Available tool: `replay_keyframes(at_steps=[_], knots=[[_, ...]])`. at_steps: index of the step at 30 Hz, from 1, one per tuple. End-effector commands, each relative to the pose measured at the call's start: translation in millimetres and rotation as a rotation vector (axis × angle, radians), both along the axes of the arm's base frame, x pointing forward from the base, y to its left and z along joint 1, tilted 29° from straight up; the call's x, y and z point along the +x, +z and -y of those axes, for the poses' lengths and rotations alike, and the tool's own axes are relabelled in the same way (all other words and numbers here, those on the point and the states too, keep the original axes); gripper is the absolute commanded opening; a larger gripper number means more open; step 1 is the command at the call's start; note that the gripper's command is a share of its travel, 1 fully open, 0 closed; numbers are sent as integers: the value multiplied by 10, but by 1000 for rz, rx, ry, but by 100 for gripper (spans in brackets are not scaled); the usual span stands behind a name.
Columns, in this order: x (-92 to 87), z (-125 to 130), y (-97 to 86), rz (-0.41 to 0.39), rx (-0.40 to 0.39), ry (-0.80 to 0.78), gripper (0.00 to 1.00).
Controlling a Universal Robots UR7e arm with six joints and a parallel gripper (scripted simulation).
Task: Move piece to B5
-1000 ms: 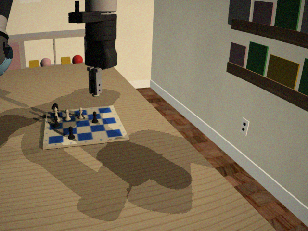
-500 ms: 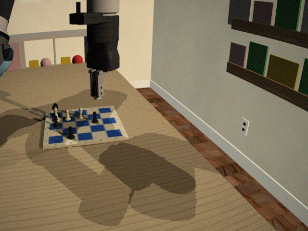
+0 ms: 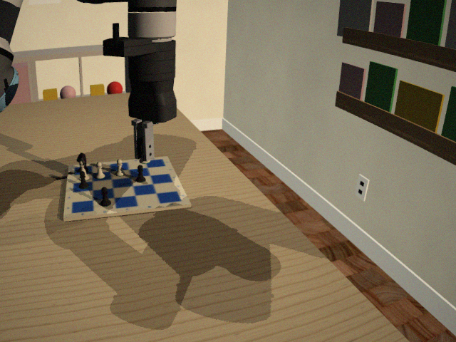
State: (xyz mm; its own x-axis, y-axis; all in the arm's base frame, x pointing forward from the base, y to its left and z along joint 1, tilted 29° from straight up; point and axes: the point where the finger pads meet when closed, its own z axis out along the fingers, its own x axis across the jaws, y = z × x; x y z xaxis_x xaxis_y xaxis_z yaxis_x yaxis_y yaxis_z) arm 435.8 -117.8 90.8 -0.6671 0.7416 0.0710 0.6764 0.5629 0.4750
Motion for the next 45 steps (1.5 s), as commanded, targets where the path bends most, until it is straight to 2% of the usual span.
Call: replay_keyframes(at_steps=[1,15,45], knots=[[85,-82,-216,1,-1,-1,0],[213,-229,-571,1,-1,-1,0],[220,-236,-589,1,-1,-1,0]])
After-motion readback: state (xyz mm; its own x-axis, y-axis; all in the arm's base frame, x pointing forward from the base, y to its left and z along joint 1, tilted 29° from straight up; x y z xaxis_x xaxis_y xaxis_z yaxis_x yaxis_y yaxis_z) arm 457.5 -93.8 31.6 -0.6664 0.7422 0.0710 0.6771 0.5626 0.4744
